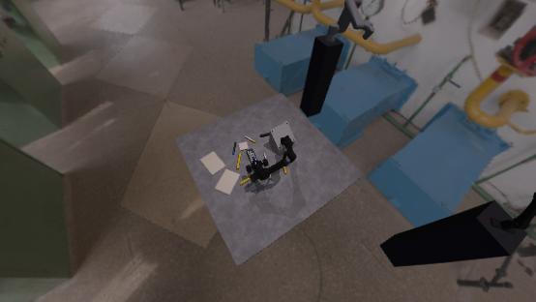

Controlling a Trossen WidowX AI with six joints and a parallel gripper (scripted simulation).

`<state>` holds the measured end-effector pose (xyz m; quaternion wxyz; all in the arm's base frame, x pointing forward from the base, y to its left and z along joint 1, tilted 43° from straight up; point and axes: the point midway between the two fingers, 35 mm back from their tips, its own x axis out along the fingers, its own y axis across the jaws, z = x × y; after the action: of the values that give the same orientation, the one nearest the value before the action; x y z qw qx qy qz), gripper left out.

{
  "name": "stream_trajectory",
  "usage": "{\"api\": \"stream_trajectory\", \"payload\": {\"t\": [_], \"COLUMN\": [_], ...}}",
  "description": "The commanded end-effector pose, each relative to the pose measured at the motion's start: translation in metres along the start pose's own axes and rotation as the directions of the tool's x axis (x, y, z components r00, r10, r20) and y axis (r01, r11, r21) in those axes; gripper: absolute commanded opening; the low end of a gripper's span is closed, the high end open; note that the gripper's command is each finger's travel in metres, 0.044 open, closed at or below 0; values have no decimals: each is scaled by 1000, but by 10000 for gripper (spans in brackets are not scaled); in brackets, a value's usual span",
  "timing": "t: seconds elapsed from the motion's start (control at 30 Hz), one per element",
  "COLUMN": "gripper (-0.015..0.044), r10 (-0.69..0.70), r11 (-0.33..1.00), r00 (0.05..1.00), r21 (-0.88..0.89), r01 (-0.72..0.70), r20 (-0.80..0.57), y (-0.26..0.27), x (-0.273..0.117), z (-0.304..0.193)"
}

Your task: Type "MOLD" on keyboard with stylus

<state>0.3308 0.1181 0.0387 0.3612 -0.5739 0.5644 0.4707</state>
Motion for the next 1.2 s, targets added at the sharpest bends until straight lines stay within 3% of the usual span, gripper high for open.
{"api": "stream_trajectory", "payload": {"t": [0.0,1.17], "gripper": [81,81], "r10": [1,1], "r11": [1000,1000], "r00": [1000,1000], "r21": [4,3], "r01": [-1,-1], "r20": [4,5], "y": [0,0], "x": [1,8], "z": [3,14]}}
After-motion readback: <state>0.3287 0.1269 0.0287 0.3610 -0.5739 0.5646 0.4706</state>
